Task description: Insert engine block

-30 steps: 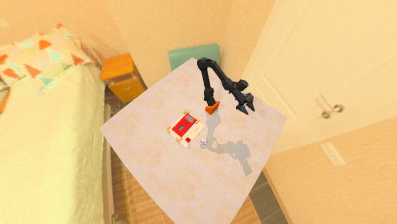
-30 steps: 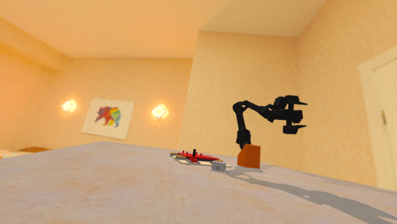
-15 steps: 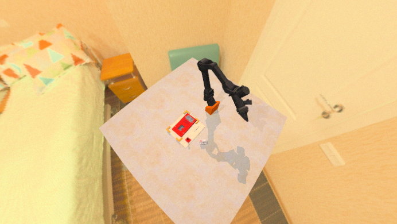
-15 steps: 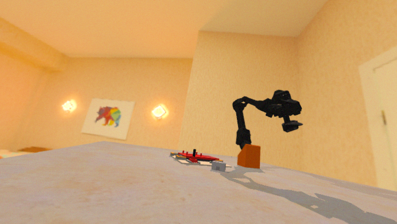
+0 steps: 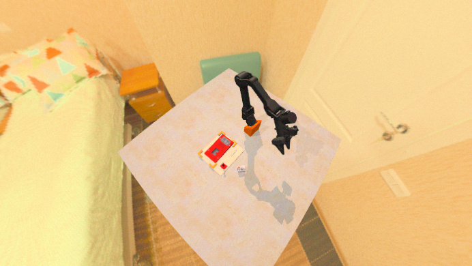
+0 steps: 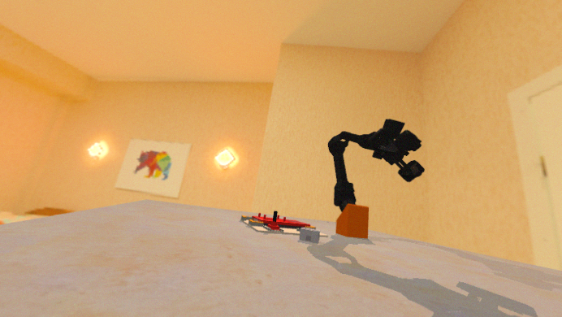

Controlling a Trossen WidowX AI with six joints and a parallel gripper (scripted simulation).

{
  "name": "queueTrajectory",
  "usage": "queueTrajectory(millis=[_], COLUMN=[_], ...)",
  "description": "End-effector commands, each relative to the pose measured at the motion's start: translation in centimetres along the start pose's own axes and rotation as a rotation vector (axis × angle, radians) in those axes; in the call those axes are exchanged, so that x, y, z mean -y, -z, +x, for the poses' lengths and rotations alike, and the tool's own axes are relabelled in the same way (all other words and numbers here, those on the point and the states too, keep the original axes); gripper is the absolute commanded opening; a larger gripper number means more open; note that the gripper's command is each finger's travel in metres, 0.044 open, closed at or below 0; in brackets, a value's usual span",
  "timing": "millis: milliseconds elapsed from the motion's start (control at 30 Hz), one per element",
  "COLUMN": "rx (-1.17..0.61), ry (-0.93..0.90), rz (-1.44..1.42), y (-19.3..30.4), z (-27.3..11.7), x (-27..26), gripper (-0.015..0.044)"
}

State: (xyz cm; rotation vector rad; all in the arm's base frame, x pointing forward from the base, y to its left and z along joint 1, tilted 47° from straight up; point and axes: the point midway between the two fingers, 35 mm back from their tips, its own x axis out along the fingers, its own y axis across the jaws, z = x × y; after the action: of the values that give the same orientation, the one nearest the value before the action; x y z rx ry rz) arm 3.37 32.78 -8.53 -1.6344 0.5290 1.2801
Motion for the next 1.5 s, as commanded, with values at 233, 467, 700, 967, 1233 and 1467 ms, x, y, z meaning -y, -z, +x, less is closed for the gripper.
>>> queueTrajectory(millis=[233, 467, 700, 967, 1233, 1467], rx=[-0.160, -0.254, -0.352, -0.469, -0.588, -0.693], ry=[-0.003, 0.014, 0.040, 0.085, 0.149, 0.216], rz=[0.367, 0.585, 0.801, 1.045, 1.284, 1.479], y=[2.6, 4.6, 6.7, 9.3, 11.9, 14.4], z=[1.9, 3.0, 3.8, 4.6, 5.2, 5.6], x=[3.0, 4.8, 6.3, 7.8, 9.1, 10.0], gripper=[0.0440, 0.0440, 0.0440, 0.0440, 0.0440, 0.0440])
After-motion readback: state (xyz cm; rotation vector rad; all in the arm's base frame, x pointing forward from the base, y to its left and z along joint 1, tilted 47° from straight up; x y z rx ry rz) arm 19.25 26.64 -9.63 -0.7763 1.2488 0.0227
